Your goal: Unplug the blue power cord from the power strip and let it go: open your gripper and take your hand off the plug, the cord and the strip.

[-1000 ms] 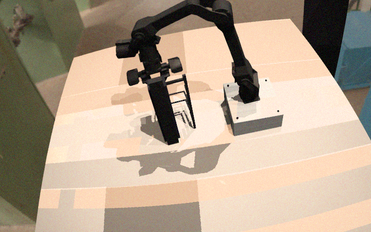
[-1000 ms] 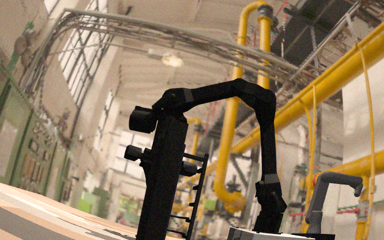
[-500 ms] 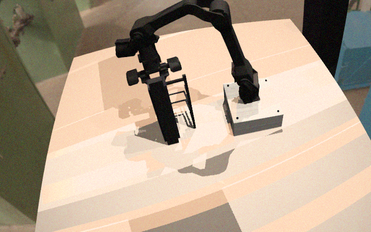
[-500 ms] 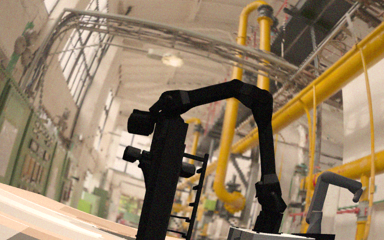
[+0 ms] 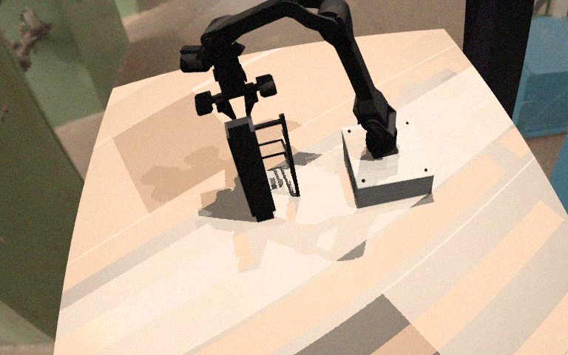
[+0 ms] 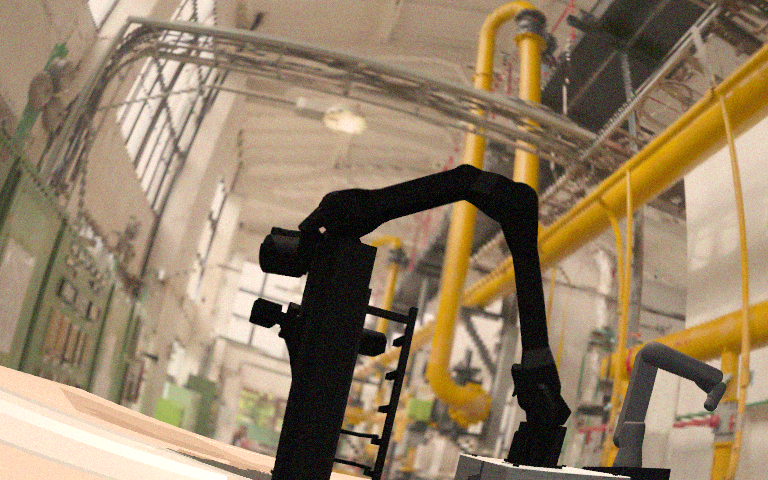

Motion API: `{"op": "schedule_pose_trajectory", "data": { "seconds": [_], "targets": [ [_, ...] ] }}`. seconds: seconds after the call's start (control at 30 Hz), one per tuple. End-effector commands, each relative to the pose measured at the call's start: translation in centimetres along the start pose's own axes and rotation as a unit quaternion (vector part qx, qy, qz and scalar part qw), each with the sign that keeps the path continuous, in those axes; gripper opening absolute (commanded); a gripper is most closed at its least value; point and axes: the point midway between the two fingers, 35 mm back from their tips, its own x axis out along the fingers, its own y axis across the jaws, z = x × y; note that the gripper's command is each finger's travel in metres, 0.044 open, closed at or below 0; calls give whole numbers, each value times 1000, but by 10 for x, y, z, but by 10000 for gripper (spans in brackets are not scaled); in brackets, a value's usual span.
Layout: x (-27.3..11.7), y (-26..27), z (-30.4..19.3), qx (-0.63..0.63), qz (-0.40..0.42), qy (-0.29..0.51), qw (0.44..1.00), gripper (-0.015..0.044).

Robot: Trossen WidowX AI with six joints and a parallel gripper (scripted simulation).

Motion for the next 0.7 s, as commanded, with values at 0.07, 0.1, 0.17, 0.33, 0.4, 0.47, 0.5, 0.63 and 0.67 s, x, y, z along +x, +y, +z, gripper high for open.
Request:
{"op": "schedule_pose_trajectory", "data": {
  "seconds": [0.07, 0.1, 0.17, 0.33, 0.4, 0.47, 0.5, 0.63, 0.67],
  "targets": [
    [1, 1, -6, -1, 4, -1, 1000, 105],
    [1, 1, -6, -1, 4, -1, 1000, 131],
    [1, 1, -6, -1, 4, -1, 1000, 184],
    [1, 1, -6, -1, 4, -1, 1000, 315],
    [0, 1, -4, -1, 4, -1, 1000, 368],
    [-2, 2, 7, -1, 4, -2, 1000, 420],
    [-4, 3, 15, -1, 4, -2, 1000, 440],
    [-11, 1, 52, -1, 4, -4, 1000, 440],
    [-12, 1, 54, -1, 4, -4, 1000, 440]
  ]
}}
